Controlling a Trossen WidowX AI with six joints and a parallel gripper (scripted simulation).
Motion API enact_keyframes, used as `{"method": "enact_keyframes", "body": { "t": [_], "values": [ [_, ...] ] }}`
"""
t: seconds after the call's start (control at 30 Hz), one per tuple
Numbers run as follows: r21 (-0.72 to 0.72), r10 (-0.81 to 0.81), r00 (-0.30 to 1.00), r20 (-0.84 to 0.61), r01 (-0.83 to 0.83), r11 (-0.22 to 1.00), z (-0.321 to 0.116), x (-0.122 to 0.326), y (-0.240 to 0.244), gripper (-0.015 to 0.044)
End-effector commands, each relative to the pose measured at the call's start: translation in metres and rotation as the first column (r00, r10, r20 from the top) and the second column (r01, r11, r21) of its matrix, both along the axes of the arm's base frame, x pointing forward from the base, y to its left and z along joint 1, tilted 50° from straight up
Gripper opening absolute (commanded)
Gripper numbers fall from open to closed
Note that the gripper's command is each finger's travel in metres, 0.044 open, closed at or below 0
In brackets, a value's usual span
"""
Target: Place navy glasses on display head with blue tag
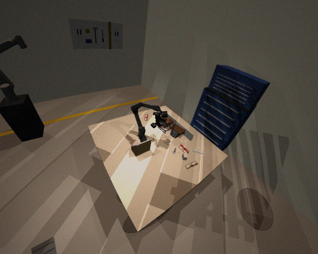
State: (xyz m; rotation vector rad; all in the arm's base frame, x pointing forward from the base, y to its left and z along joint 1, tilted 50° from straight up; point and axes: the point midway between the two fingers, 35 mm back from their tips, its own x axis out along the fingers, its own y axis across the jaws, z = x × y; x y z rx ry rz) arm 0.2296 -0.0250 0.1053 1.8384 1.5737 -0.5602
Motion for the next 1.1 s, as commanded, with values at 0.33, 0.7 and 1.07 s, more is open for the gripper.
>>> {"method": "enact_keyframes", "body": {
  "t": [0.33, 0.7, 1.07],
  "values": [
    [0.020, 0.170, 0.985, -0.033, -0.170, 0.985, -0.045, 0.014, -0.001, 0.0000],
    [0.054, 0.300, 0.953, -0.052, -0.297, 0.953, -0.084, 0.018, 0.003, 0.0000],
    [0.064, 0.250, 0.968, 0.000, -0.250, 0.966, -0.090, 0.017, 0.008, 0.0000]
  ]
}}
